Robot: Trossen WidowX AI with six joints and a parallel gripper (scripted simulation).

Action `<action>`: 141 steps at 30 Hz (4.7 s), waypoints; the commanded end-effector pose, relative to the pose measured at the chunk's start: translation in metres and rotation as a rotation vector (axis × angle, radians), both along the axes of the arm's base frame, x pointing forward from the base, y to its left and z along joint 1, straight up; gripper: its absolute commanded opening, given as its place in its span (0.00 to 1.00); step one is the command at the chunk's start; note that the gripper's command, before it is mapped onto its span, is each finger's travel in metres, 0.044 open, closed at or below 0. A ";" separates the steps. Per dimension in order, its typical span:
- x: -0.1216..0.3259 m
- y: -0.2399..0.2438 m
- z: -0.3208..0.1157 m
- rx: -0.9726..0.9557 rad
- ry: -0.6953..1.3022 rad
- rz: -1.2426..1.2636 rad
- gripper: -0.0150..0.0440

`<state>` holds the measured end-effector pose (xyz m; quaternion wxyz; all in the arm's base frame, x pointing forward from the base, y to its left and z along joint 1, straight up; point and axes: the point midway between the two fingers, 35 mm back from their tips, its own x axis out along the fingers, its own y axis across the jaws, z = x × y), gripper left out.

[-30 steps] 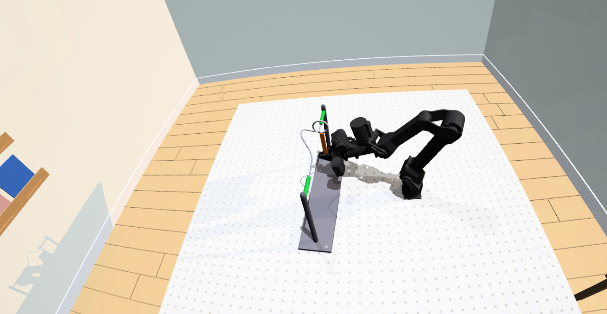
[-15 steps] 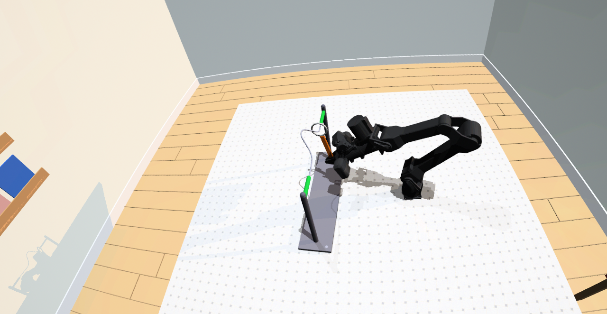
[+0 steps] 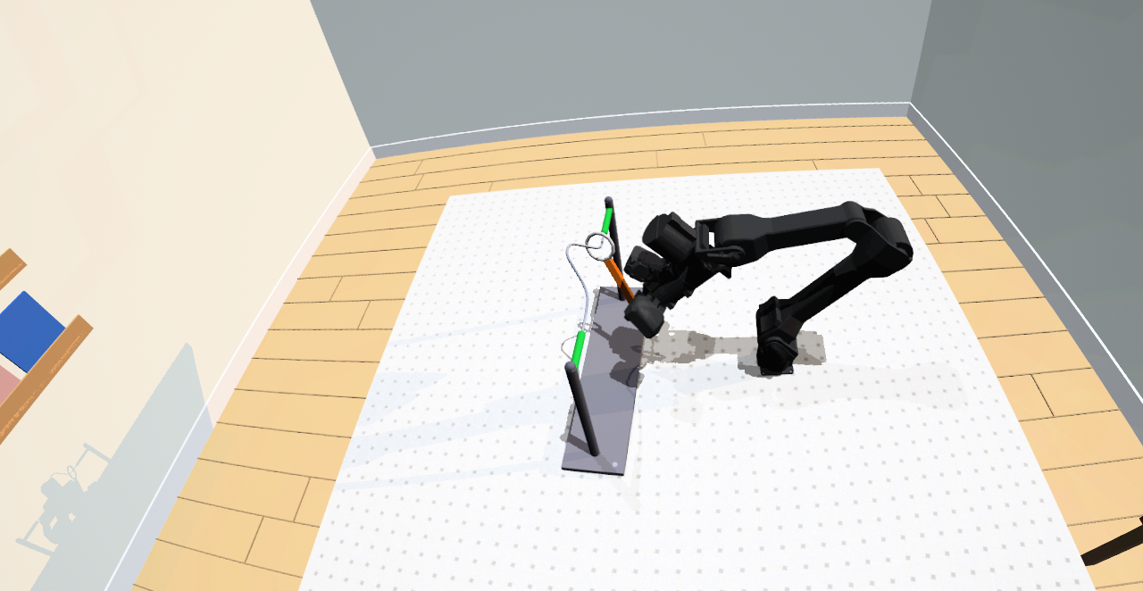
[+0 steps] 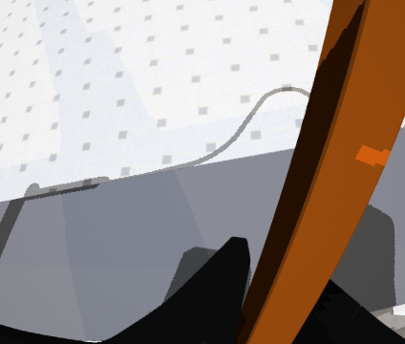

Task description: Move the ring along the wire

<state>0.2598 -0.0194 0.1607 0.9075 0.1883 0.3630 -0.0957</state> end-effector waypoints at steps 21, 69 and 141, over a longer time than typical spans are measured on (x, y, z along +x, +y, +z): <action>-0.010 0.057 0.075 0.522 0.337 -0.100 0.00; -0.003 0.063 0.115 0.398 0.508 0.023 0.00; -0.021 -0.049 0.118 -1.033 0.703 0.662 0.00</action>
